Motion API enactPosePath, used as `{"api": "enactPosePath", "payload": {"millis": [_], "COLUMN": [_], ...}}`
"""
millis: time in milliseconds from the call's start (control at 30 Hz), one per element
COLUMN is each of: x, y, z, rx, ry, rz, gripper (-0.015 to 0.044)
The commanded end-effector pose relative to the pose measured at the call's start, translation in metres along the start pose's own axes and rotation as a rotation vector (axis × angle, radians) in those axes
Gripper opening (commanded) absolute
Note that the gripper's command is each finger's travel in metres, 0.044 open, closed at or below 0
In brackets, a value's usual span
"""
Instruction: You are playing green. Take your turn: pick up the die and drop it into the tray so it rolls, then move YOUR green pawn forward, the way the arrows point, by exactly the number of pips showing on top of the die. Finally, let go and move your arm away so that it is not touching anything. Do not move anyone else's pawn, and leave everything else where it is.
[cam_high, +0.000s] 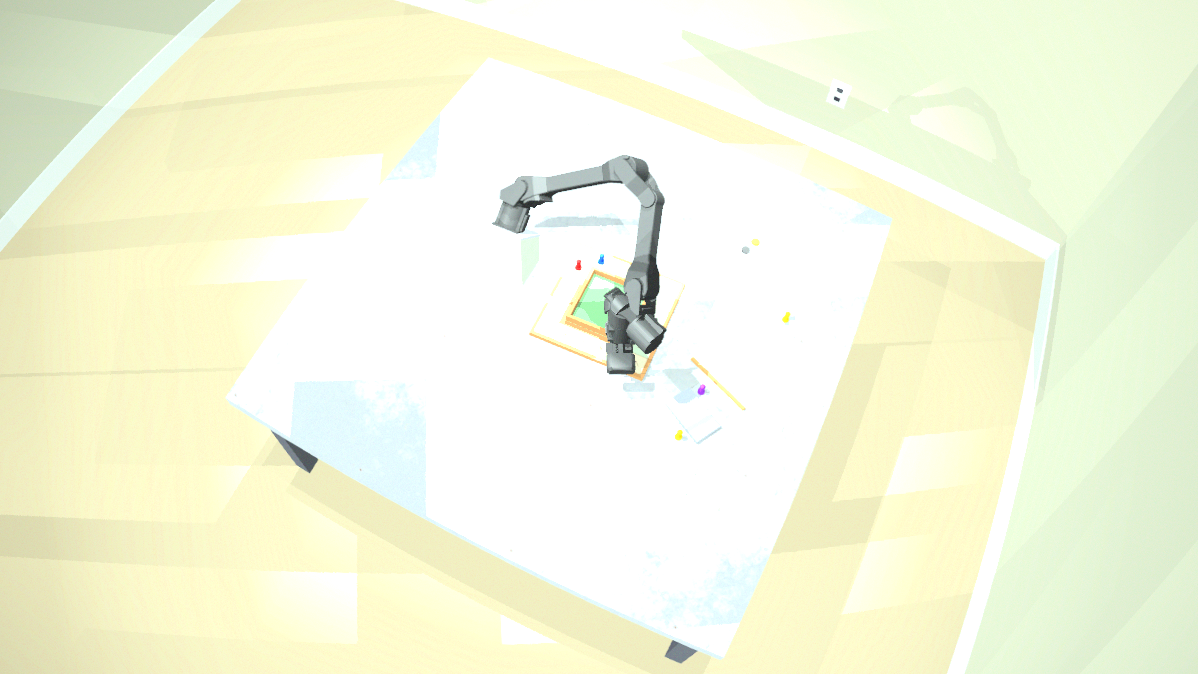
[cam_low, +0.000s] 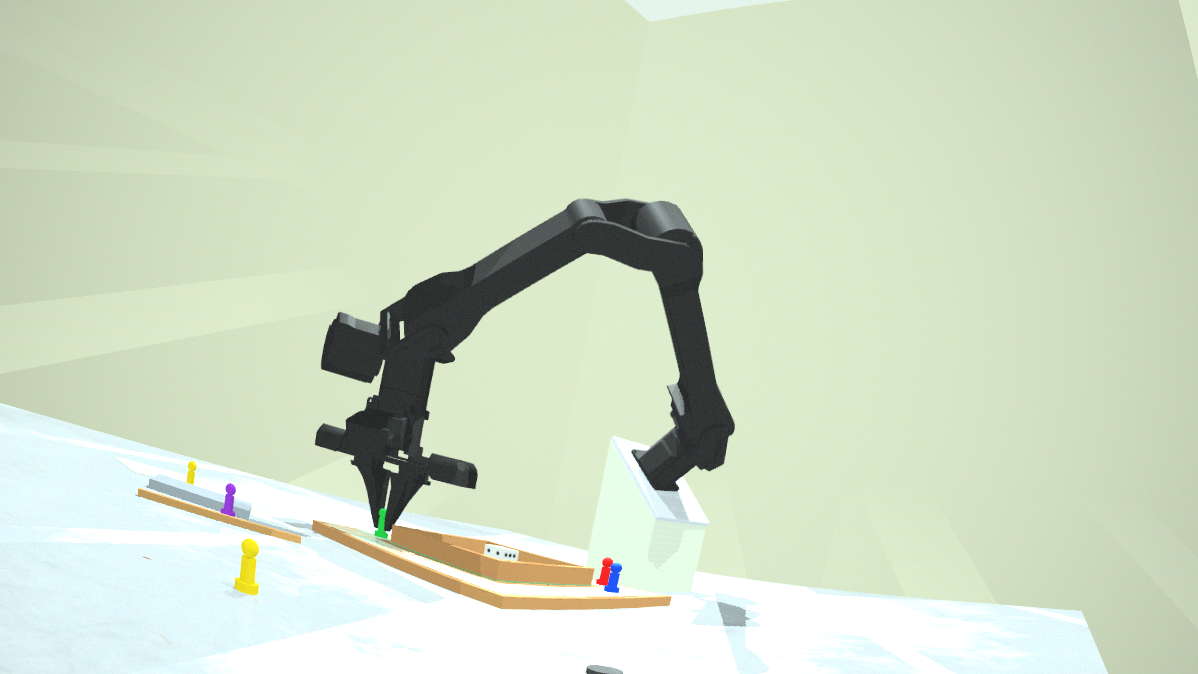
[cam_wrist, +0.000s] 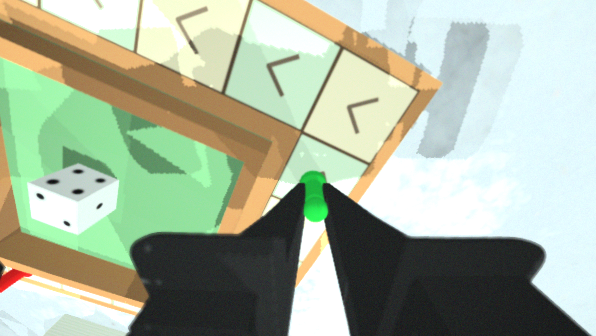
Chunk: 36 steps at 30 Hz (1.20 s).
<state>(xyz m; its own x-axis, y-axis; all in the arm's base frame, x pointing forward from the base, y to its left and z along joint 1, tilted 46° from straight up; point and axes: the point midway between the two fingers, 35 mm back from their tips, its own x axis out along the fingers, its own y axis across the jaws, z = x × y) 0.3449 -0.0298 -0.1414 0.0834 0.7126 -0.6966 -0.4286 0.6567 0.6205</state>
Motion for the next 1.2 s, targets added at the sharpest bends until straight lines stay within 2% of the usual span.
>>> {"api": "enactPosePath", "payload": {"millis": [0,533,667,1167], "x": [-0.004,-0.126,-0.124,-0.051], "y": [-0.001,0.002,0.002,0.017], "z": [0.001,-0.002,0.001,0.061], "rx": [0.004,0.005,0.004,0.003], "ry": [-0.002,0.0,0.002,-0.003], "rz": [0.001,-0.002,-0.003,0.001], "gripper": [0.0,0.0,0.0,0.0]}}
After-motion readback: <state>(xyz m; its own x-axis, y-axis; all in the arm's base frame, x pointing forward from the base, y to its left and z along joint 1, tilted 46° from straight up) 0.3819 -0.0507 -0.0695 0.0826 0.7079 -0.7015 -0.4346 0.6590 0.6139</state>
